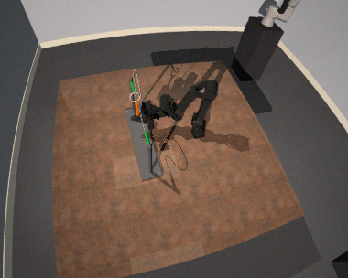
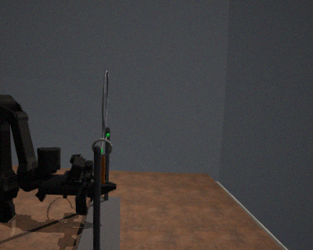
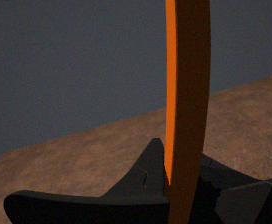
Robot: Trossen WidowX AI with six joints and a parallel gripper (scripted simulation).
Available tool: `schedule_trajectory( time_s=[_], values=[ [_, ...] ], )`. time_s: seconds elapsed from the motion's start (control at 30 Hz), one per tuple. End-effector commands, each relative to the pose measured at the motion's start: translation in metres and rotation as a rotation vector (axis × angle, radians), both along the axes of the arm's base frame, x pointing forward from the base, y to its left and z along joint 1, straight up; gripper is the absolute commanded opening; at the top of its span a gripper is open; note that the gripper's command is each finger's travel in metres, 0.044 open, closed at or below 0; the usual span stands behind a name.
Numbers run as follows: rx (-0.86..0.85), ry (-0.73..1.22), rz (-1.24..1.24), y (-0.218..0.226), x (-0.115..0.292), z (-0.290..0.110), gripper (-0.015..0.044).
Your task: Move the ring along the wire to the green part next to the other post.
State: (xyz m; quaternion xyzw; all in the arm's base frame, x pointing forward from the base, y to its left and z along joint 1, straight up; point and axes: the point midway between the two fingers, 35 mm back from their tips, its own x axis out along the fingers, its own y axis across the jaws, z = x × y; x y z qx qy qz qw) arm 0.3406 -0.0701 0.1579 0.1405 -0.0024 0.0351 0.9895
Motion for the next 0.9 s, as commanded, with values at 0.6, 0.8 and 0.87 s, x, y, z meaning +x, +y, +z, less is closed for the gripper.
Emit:
schedule_trajectory(
  time_s=[0.6,0.8,0.87],
  values=[
    [0.3,0.141,0.069,0.044,-0.019,0.024,-0.015],
    [0.398,0.209,0.111,0.057,-0.03,0.035,-0.015],
    [0.43,0.231,0.126,0.06,-0.033,0.039,-0.015]
  ],
)
